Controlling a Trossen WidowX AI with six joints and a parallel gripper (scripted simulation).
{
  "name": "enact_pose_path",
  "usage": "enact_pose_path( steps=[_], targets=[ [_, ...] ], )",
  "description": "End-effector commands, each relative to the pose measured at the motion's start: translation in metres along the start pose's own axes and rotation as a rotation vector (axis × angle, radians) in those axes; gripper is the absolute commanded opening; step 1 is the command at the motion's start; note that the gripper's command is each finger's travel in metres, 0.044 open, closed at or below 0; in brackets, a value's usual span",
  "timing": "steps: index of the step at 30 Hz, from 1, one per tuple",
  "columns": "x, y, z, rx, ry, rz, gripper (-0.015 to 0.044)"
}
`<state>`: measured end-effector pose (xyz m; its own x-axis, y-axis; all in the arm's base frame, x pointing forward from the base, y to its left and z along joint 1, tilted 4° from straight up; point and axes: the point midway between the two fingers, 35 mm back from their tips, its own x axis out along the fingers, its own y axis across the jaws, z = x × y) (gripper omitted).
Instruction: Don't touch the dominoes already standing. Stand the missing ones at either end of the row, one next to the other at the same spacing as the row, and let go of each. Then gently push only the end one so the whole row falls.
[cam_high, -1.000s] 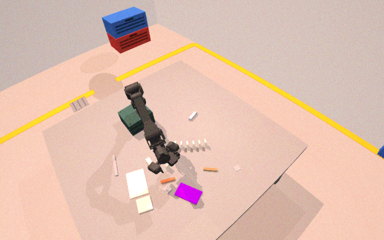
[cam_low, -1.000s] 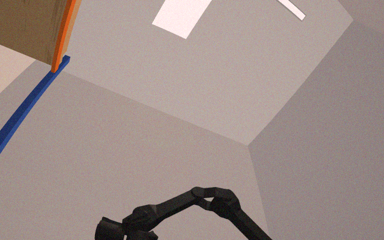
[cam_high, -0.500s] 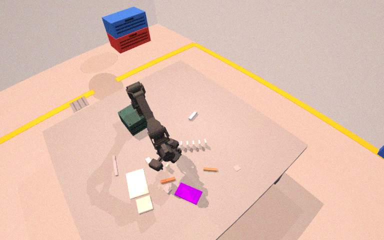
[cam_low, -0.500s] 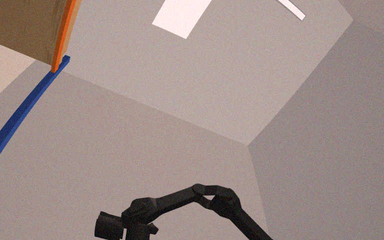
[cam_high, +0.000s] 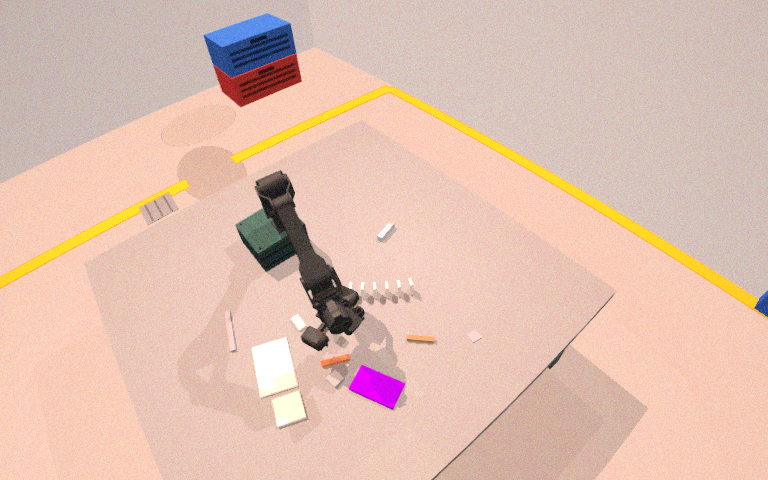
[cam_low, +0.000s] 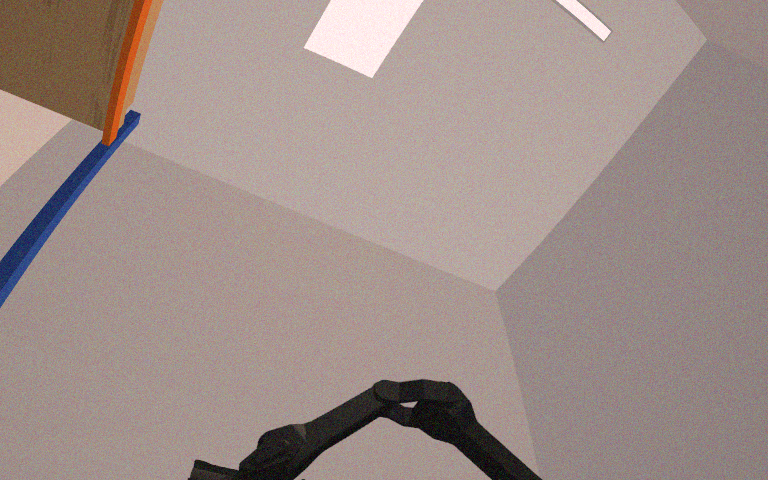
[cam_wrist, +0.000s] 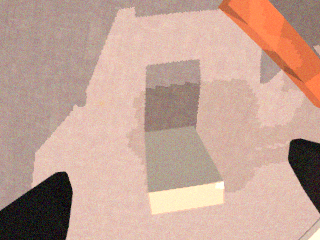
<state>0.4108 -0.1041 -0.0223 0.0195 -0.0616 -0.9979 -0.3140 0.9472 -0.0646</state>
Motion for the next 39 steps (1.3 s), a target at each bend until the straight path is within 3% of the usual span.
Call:
enact_pose_path(
  steps=[1,4,17,27,35,39],
  targets=[
    [0.011,0.001,-0.003,-0.003,0.015,0.004,0.0440],
    [0.011,0.001,-0.003,-0.003,0.015,0.004,0.0440],
    [0.011,0.001,-0.003,-0.003,0.015,0.004,0.0107],
    [0.008,0.001,-0.003,-0.003,0.015,0.004,0.0107],
    [-0.109,0.000,0.001,-0.001,0.012,0.007,0.0107],
    [-0.125,0.001,-0.001,-0.001,0.012,0.008,0.0107]
  ],
)
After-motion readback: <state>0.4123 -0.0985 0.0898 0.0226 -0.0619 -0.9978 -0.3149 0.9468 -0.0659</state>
